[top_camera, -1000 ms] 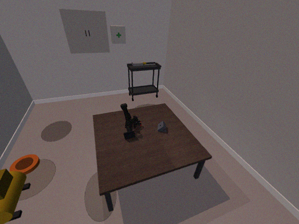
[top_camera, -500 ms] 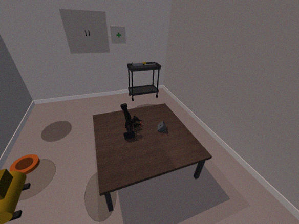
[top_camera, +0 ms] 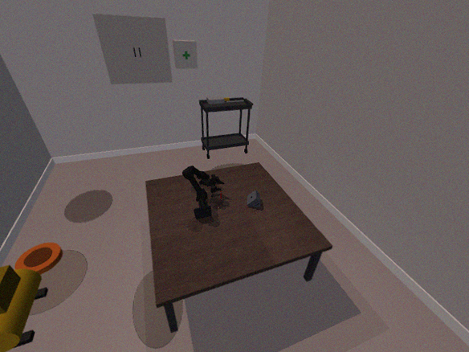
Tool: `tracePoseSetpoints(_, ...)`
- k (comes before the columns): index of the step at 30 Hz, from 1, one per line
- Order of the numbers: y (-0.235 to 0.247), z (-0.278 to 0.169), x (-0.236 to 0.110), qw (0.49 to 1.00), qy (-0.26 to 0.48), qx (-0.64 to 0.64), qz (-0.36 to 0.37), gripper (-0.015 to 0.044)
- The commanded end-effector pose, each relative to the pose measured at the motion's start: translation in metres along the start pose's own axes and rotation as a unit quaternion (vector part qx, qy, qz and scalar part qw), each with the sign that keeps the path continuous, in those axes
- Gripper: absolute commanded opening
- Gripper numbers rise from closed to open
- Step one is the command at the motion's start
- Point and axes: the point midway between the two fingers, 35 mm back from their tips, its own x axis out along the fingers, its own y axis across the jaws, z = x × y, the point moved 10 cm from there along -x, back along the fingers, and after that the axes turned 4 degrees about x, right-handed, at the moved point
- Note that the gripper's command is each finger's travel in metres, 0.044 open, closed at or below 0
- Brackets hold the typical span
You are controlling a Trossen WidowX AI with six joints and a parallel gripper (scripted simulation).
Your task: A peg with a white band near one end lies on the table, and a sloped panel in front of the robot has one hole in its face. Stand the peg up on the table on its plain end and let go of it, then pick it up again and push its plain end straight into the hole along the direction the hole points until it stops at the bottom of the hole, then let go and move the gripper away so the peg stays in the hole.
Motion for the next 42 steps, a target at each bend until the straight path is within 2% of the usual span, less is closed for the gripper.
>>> tracePoseSetpoints(1,0.001,0.041,-0.009,1.0,0.0,0.001,0.013,0.044)
tracePoseSetpoints(6,-0.01,0.082,-0.027,0.999,-0.02,-0.005,0.042,0.044)
tracePoseSetpoints(14,-0.009,0.082,-0.026,0.999,-0.009,-0.025,0.031,0.044)
tracePoseSetpoints(27,0.001,0.075,-0.005,0.976,0.12,-0.169,-0.067,0.044)
tracePoseSetpoints(42,0.007,0.074,0.024,0.902,0.327,-0.243,-0.145,0.044)
